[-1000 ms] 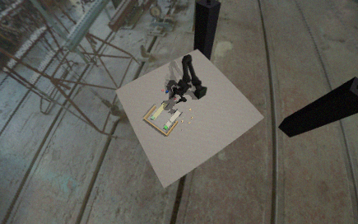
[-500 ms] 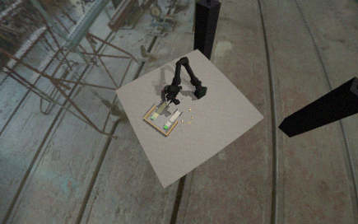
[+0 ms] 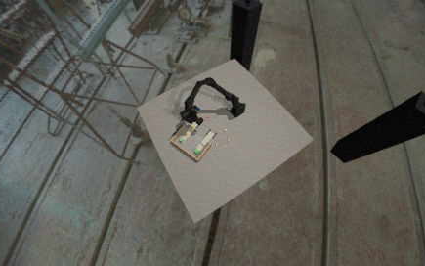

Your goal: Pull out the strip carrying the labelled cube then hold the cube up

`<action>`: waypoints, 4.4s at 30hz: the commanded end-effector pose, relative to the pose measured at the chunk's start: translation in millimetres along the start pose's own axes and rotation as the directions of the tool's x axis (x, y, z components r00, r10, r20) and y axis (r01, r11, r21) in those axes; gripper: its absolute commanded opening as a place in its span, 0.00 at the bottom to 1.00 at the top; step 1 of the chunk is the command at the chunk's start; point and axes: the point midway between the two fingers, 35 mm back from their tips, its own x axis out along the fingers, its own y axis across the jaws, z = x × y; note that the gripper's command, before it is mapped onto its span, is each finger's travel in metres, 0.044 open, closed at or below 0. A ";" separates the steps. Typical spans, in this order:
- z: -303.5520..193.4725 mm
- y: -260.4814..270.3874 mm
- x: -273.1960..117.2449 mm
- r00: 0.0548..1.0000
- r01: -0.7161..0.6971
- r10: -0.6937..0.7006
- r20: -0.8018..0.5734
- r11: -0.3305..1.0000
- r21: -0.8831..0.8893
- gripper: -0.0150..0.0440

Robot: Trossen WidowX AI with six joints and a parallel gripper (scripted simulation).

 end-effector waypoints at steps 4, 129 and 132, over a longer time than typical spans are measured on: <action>-3.3 -8.4 7.8 0.998 -0.035 0.033 -0.056 0.999 -0.028 0.25; -19.0 -10.2 82.2 0.998 -0.031 0.030 -0.057 0.999 -0.029 0.25; -23.5 -10.2 82.2 0.998 -0.031 0.030 -0.058 0.999 -0.029 0.25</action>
